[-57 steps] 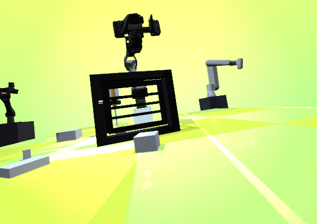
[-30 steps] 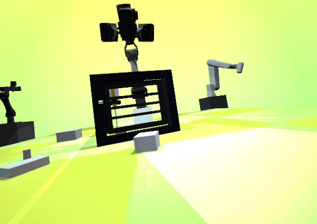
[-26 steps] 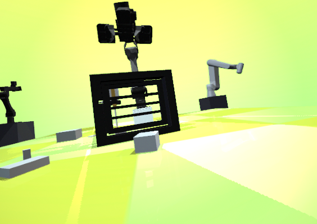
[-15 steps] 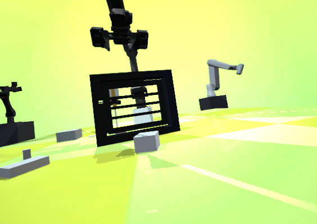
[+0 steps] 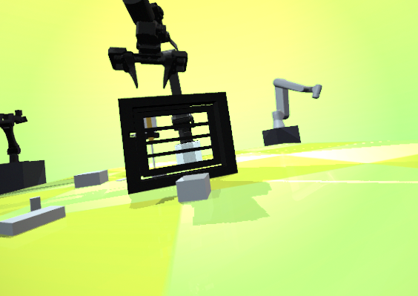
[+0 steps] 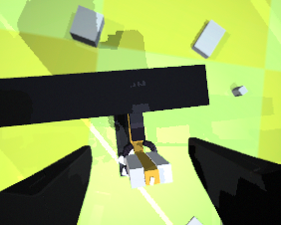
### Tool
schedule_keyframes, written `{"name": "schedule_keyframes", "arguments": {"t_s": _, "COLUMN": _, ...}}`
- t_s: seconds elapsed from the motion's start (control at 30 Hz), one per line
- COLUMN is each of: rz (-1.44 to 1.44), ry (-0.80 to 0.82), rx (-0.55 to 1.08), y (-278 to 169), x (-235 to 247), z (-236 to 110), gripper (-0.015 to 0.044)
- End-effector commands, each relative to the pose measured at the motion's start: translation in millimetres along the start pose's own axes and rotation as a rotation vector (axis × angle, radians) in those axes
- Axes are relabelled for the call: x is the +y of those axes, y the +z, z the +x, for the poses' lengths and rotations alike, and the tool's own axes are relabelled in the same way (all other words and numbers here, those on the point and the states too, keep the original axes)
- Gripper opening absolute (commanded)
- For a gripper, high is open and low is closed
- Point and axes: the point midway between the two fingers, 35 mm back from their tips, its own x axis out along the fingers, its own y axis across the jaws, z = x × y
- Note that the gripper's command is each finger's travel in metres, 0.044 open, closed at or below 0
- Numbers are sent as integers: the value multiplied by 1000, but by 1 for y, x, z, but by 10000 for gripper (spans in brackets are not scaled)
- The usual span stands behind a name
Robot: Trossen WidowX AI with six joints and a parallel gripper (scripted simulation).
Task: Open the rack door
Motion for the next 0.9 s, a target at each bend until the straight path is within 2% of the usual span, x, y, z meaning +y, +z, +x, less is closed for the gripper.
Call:
{"name": "schedule_keyframes", "arguments": {"t_s": 0.0, "rz": -12, "ry": 21, "rx": 100, "y": -8, "x": -6, "z": 7, "gripper": 289}}
{"name": "schedule_keyframes", "arguments": {"t_s": 0.3, "rz": -29, "ry": 83, "rx": 293, "y": -27, "x": -14, "z": 12, "gripper": 289}}
{"name": "schedule_keyframes", "arguments": {"t_s": 0.87, "rz": -29, "ry": 84, "rx": 297, "y": -31, "x": -14, "z": 30, "gripper": 289}}
